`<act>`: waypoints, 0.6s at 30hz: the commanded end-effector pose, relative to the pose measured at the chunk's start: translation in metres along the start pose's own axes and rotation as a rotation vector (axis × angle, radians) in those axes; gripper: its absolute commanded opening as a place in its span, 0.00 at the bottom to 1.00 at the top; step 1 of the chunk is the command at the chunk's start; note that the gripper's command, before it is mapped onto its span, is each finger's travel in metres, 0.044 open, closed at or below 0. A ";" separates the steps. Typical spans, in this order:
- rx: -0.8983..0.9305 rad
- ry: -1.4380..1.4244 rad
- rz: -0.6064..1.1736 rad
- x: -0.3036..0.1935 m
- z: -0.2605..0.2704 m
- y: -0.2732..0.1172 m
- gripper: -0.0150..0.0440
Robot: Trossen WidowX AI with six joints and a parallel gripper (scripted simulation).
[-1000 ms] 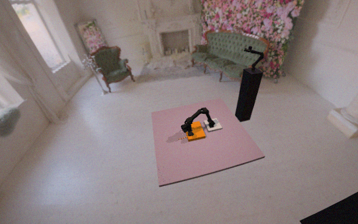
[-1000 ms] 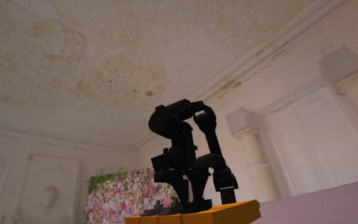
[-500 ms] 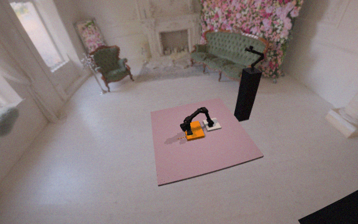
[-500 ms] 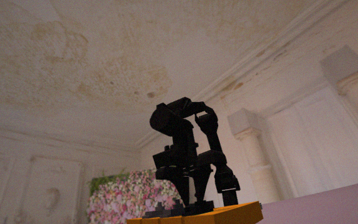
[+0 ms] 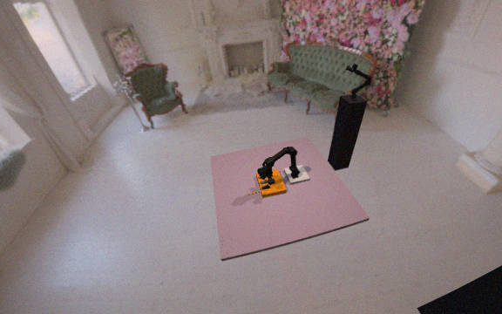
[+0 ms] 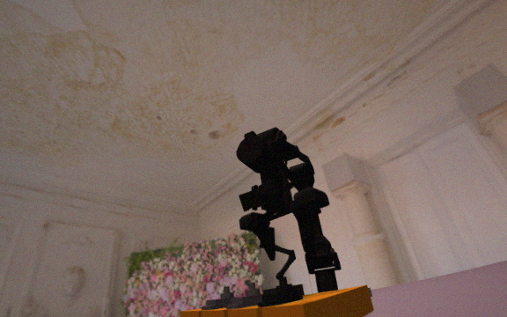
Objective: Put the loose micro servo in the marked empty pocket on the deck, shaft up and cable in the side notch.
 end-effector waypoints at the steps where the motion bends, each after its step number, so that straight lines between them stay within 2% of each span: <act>1: 0.004 -0.001 -0.005 -0.044 -0.005 -0.025 1.00; 9: 0.004 -0.001 -0.004 -0.055 -0.008 -0.031 1.00; 16: 0.007 -0.005 -0.017 -0.054 -0.009 -0.075 1.00; 18: 0.007 -0.005 -0.017 -0.055 -0.009 -0.077 1.00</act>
Point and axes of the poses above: the point midway between the two fingers, 35 mm back from their tips, its own y axis out along the fingers, its own z axis across the jaws, x = y × z, the point moved 5 cm from there along -y, back along the fingers, and after that the axes turned 6 degrees about y, right-handed, at the moved point
